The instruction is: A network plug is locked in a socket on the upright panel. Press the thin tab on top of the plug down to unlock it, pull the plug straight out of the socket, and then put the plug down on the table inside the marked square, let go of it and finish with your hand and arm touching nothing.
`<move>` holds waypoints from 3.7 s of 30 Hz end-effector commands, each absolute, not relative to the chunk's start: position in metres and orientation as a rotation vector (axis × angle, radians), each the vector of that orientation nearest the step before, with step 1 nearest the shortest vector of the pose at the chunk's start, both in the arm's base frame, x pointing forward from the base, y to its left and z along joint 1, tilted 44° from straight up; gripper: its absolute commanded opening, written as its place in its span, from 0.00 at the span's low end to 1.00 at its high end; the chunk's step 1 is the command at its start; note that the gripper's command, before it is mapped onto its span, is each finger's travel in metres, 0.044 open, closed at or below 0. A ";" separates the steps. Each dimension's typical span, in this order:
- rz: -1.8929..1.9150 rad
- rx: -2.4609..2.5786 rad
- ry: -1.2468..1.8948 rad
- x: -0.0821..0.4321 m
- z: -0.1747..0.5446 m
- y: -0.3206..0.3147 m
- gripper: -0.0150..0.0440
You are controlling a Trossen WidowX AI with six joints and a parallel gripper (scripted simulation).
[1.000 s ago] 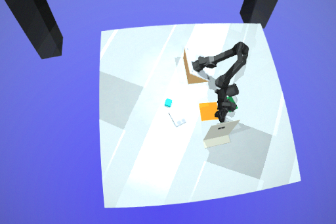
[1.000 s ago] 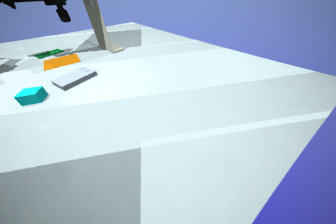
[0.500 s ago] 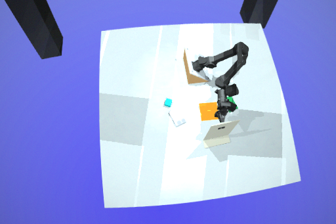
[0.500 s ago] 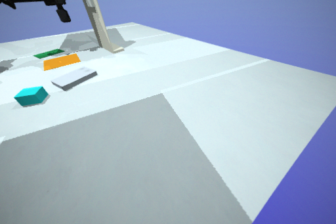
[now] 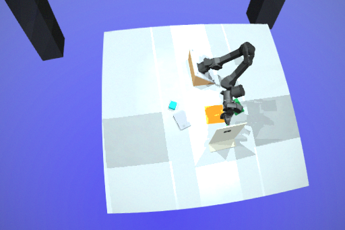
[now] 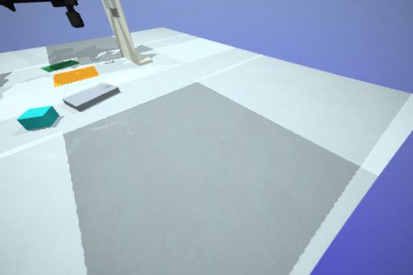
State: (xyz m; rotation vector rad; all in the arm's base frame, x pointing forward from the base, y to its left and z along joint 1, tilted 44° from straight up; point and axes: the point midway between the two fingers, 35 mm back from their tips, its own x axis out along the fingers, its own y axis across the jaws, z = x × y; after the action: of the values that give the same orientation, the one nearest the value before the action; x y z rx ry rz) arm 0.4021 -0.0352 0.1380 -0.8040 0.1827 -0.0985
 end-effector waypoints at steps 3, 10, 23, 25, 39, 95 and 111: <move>-0.098 -0.801 0.185 0.397 0.137 -0.035 0.25; -0.098 -0.801 0.185 0.393 0.137 -0.035 0.25; -0.098 -0.801 0.185 0.386 0.137 -0.034 0.25; -0.098 -0.801 0.185 0.384 0.137 -0.034 0.25; -0.098 -0.801 0.186 0.377 0.138 -0.033 0.25; -0.097 -0.801 0.187 0.352 0.142 -0.028 0.25; -0.097 -0.800 0.187 0.345 0.143 -0.027 0.25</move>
State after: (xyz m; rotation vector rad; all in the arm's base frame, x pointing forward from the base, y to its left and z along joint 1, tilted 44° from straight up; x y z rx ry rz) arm 0.3477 -0.0270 0.1449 -0.8036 0.1797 -0.0959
